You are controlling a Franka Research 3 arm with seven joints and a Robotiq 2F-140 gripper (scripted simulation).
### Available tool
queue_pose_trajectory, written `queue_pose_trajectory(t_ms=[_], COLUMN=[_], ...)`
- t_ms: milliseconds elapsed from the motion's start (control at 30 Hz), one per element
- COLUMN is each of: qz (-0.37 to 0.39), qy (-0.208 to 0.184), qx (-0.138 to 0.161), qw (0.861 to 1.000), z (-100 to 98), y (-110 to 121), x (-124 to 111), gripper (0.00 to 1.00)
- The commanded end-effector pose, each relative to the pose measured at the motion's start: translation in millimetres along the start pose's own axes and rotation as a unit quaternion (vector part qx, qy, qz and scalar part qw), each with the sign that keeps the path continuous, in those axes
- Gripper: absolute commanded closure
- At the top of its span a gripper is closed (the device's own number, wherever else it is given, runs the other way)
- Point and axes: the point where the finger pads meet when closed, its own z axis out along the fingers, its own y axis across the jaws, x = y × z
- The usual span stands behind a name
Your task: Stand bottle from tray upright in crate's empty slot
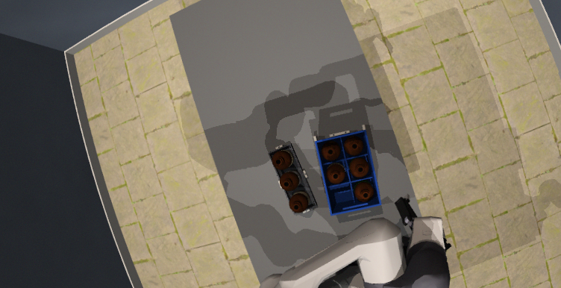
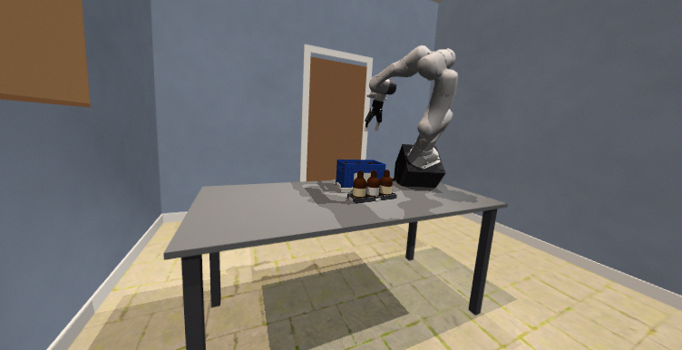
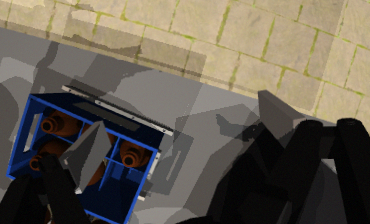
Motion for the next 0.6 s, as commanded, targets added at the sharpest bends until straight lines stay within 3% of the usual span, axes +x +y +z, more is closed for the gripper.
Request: queue_pose_trajectory(t_ms=[0,567], qz=[0.0,-0.001], qy=[0.0,-0.001], qx=[0.0,0.001], qw=[1.0,1.0], z=[-0.1,1.1], y=[0.0,-2.5], x=[0.1,0.0], gripper=[0.0,0.0])
